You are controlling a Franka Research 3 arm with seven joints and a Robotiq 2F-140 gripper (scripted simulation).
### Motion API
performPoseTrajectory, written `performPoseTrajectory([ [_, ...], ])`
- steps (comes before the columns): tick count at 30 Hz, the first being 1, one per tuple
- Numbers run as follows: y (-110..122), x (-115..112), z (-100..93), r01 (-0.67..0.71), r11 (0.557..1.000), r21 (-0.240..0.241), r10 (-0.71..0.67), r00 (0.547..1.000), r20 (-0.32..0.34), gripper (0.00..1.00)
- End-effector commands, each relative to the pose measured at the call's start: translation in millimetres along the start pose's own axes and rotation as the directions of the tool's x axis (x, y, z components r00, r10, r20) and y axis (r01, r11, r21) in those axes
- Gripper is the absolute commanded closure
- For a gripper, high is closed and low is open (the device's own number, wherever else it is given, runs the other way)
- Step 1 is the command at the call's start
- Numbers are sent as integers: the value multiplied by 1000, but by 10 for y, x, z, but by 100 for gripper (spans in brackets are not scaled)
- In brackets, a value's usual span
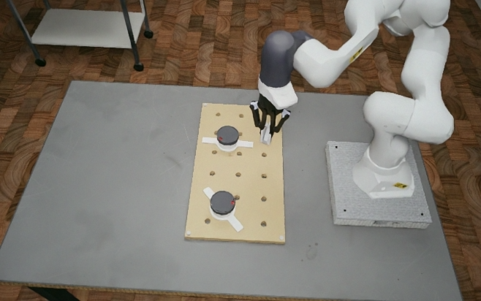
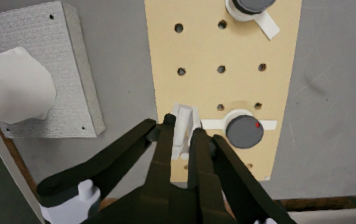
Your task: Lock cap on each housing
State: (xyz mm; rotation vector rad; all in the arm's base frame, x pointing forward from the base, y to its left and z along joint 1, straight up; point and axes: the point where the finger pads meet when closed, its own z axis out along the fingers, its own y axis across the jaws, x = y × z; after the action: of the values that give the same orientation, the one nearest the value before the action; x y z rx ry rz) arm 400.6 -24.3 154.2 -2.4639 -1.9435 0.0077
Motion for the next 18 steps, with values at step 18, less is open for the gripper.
performPoseTrajectory([
  [18, 244, 86, -9, -1, 1000, -6, 1, 1000, -1, 90],
])
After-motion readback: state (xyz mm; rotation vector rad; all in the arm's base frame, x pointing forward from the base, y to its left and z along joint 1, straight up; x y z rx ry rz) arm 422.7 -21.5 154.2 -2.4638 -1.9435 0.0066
